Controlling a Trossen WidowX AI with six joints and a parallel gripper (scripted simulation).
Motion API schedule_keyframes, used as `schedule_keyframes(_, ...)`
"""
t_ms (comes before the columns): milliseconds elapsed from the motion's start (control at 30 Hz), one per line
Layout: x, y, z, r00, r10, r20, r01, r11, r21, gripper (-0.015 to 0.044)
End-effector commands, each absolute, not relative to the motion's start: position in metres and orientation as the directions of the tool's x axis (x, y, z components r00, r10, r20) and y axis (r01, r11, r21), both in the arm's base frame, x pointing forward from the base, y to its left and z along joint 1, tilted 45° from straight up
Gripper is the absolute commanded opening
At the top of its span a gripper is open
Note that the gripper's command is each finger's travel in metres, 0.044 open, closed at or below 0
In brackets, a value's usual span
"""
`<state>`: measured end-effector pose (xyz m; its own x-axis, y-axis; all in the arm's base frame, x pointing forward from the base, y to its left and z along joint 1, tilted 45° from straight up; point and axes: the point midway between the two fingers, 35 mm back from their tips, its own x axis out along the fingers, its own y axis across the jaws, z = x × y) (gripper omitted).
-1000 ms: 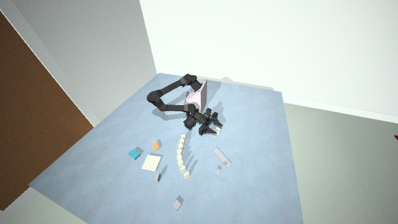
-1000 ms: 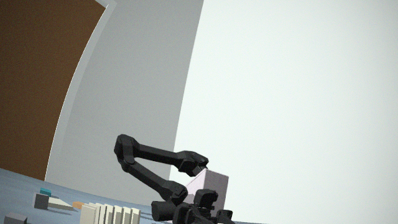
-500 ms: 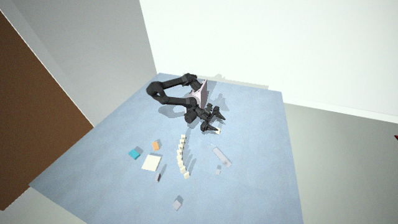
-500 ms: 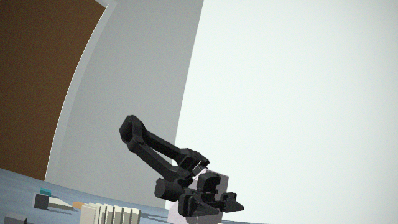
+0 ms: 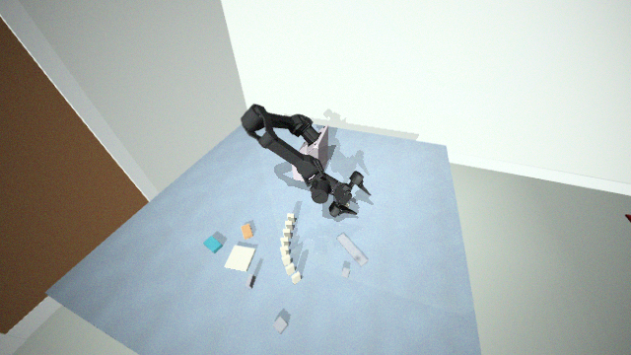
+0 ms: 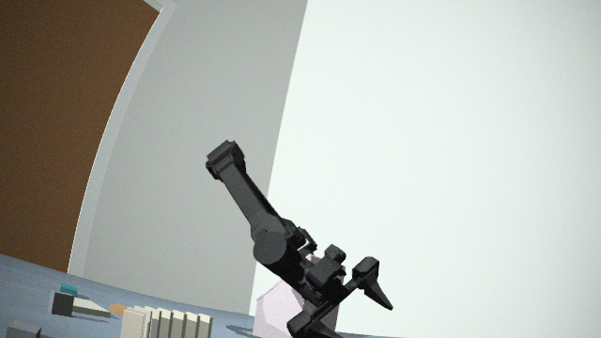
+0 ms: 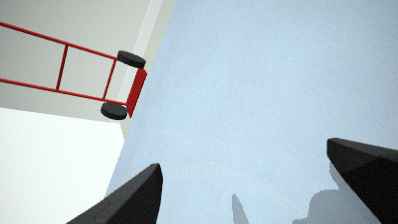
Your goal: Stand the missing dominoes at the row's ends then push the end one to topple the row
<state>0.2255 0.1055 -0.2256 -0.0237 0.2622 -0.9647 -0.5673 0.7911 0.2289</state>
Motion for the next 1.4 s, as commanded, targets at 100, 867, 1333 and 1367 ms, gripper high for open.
schedule_keyframes(100, 0.229, 0.134, -0.212, -0.061, -0.182, -0.981, -0.162, 0.972, -0.170, 0.0440)
schedule_keyframes(867, 0.214, 0.114, -0.166, 0.037, -0.693, -0.720, 0.333, 0.688, -0.645, 0.0440)
schedule_keyframes(1333, 0.217, 0.065, -0.216, 0.038, -0.695, -0.718, 0.333, 0.686, -0.646, 0.0440)
schedule_keyframes(1367, 0.217, 0.064, -0.217, 0.038, -0.695, -0.718, 0.334, 0.686, -0.647, 0.0440)
